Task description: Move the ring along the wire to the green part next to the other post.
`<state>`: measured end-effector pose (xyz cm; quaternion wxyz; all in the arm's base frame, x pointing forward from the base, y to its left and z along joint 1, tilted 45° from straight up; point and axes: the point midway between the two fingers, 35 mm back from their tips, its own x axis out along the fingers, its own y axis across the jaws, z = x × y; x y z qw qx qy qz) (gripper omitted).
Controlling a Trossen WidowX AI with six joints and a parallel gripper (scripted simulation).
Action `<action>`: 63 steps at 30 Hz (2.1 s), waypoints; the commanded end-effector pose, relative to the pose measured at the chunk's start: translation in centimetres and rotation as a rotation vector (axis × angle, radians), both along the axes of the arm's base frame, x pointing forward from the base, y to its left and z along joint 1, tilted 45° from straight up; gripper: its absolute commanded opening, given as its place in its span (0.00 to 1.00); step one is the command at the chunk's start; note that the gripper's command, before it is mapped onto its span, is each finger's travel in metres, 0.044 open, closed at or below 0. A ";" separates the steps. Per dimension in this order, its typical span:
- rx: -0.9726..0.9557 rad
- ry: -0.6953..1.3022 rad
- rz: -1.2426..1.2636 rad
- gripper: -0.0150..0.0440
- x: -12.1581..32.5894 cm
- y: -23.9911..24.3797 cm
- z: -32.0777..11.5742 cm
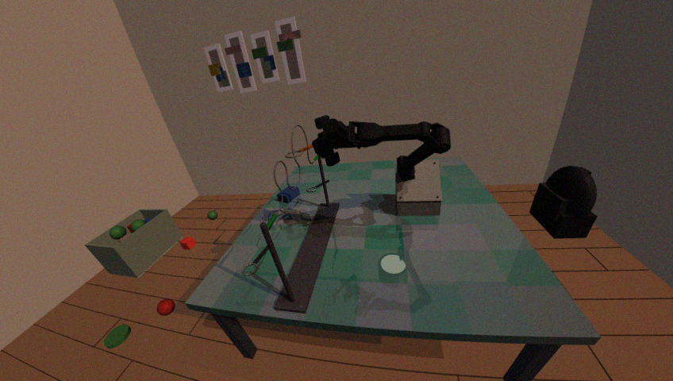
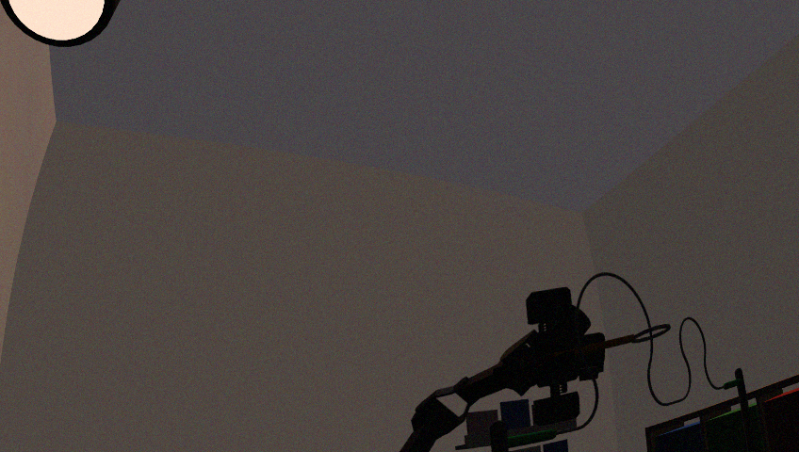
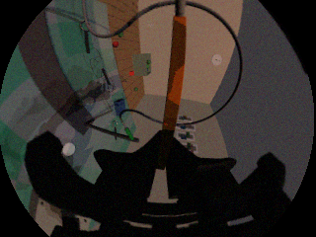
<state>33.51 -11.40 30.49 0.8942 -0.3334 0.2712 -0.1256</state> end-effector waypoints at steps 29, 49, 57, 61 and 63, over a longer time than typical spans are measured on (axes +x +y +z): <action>0.401 -0.077 0.004 0.00 0.3 1.2 -0.8; 0.646 -0.123 0.011 0.00 0.5 2.2 -1.1; 0.744 -0.141 0.013 0.00 0.6 2.6 -1.2; 0.793 -0.151 0.015 0.00 0.6 2.8 -1.2; 0.818 -0.155 0.015 0.00 0.6 2.9 -1.2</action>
